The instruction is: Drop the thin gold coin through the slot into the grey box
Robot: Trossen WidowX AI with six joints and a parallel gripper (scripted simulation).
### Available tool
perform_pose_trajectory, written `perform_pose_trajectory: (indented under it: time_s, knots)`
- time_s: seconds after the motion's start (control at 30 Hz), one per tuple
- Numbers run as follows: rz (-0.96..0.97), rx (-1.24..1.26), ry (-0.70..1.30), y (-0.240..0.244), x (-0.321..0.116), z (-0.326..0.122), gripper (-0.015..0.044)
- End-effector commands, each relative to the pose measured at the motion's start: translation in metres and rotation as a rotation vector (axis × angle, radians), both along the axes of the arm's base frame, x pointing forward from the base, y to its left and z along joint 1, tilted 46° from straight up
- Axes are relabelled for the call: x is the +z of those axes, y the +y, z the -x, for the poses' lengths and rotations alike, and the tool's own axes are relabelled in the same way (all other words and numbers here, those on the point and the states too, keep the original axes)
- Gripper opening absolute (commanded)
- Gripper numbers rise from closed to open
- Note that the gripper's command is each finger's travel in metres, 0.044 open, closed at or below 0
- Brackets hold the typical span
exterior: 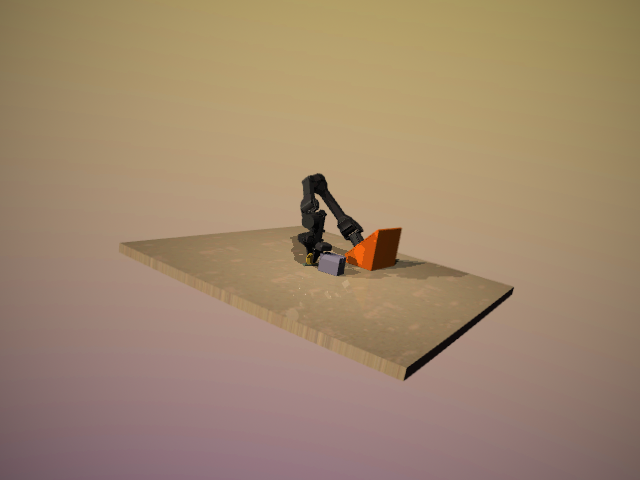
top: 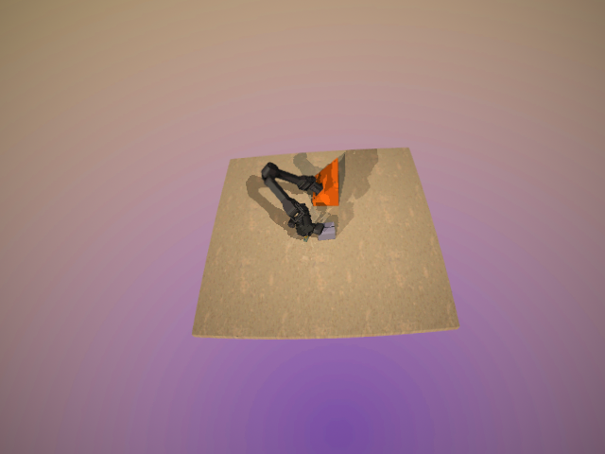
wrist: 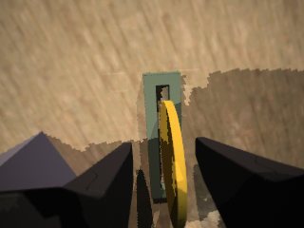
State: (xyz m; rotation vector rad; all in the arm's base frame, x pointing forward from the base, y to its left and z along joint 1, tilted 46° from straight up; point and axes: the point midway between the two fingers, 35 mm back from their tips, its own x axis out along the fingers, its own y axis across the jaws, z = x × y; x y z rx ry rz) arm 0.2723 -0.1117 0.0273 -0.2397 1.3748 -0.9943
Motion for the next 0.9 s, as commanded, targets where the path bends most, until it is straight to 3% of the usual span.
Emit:
perform_pose_trajectory:
  time_s: [0.0,0.03,0.23,0.87]
  knots:
    - [0.005,0.000,0.007,-0.005,-0.004,0.003,0.0161]
    - [0.005,0.000,0.007,-0.006,-0.005,0.003,0.0161]
    - [0.005,0.000,0.007,-0.006,-0.005,0.003,0.0003]
    - [0.000,0.002,0.006,0.008,0.007,-0.002,0.0000]
